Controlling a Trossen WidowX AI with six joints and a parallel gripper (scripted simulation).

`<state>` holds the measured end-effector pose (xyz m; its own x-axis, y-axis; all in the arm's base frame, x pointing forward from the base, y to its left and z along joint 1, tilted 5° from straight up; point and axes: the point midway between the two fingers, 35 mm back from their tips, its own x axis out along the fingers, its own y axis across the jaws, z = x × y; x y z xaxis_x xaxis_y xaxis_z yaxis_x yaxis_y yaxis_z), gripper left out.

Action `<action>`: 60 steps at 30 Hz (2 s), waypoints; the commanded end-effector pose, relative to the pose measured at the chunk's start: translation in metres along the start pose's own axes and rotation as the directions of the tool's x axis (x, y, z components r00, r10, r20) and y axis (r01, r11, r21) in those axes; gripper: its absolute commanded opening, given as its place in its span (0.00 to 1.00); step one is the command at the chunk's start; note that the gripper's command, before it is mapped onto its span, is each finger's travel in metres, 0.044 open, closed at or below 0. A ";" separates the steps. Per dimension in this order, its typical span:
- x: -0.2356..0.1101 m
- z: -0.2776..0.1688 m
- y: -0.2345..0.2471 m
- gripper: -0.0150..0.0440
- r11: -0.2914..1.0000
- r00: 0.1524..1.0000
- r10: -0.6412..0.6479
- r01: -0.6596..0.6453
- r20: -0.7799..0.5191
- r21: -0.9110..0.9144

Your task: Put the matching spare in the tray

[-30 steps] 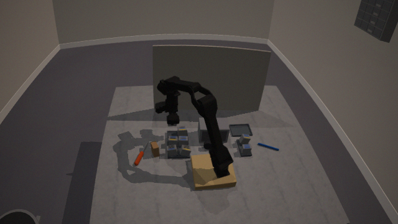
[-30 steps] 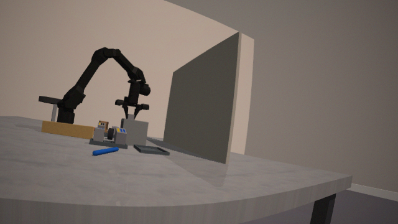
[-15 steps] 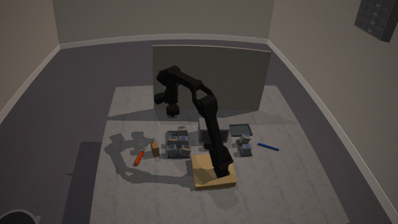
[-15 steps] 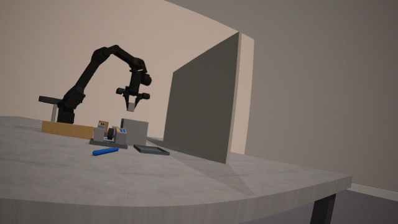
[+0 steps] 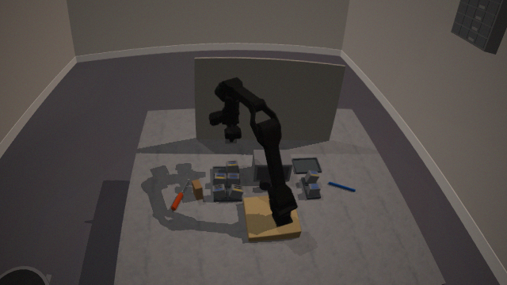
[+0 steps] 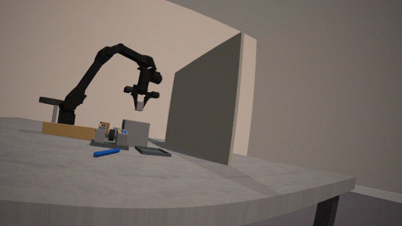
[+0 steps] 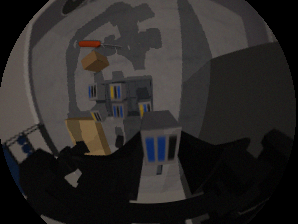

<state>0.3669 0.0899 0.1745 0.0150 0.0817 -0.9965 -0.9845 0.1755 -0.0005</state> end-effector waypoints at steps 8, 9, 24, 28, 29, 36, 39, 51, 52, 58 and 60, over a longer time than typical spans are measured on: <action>-0.002 -0.067 -0.023 0.25 1.000 1.000 -0.006 0.006 -0.010 0.017; -0.002 -0.073 -0.025 0.25 1.000 1.000 -0.006 0.007 -0.011 0.017; -0.003 -0.174 -0.038 0.25 1.000 1.000 -0.005 0.005 -0.022 0.008; -0.004 -0.201 -0.036 0.25 1.000 1.000 -0.004 0.004 -0.024 0.007; -0.004 -0.207 -0.036 0.25 1.000 1.000 -0.003 0.004 -0.024 0.008; -0.004 -0.253 -0.028 0.25 1.000 1.000 0.000 0.001 -0.026 0.014; -0.004 -0.272 -0.023 0.25 1.000 1.000 0.001 -0.001 -0.026 0.017; -0.004 -0.346 0.006 0.25 1.000 1.000 0.005 -0.005 -0.026 0.003; -0.004 -0.352 0.009 0.25 1.000 1.000 0.005 -0.005 -0.026 -0.001; -0.004 -0.360 0.013 0.25 1.000 1.000 0.005 -0.006 -0.026 -0.008; -0.003 -0.360 0.013 0.25 1.000 1.000 0.005 -0.006 -0.026 -0.008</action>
<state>0.2901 -0.2628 0.1481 0.0078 0.0597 -0.9982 -0.9831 0.1833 0.0033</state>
